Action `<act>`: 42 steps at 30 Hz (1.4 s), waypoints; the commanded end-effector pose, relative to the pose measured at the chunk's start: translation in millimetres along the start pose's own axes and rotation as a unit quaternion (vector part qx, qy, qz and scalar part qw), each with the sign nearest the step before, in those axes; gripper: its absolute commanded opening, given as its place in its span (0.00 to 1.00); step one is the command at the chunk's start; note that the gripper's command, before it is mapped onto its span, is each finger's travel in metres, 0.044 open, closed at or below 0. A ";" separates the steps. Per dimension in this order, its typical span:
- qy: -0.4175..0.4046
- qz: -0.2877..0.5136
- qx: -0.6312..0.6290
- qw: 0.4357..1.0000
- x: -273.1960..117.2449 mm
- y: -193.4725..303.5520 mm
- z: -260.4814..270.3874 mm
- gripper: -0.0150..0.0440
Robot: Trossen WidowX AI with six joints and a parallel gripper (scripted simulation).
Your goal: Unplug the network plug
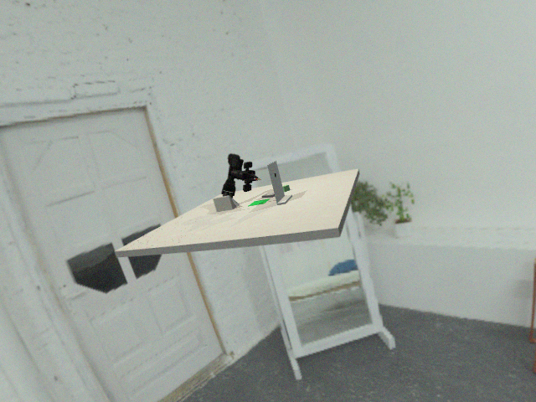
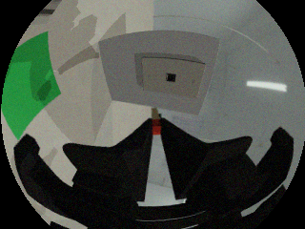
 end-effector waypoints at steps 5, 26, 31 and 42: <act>-0.057 -0.026 -0.023 0.998 1.4 -5.2 10.2 0.25; -0.175 -0.107 -0.056 0.977 -10.3 -26.1 34.9 0.25; -0.197 -0.130 -0.060 0.970 -15.7 -33.1 38.8 0.25; -0.237 -0.185 -0.065 0.952 -30.2 -50.6 43.8 0.25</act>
Point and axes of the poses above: the point midway between the two fingers, 35 mm back from their tips, its own x axis out along the fingers, its own z axis across the jaws, y = z × x, the point moved 4 cm from there along -x, back along the fingers, and after that the axes turned 14 degrees about -x, right-handed, at the moved point
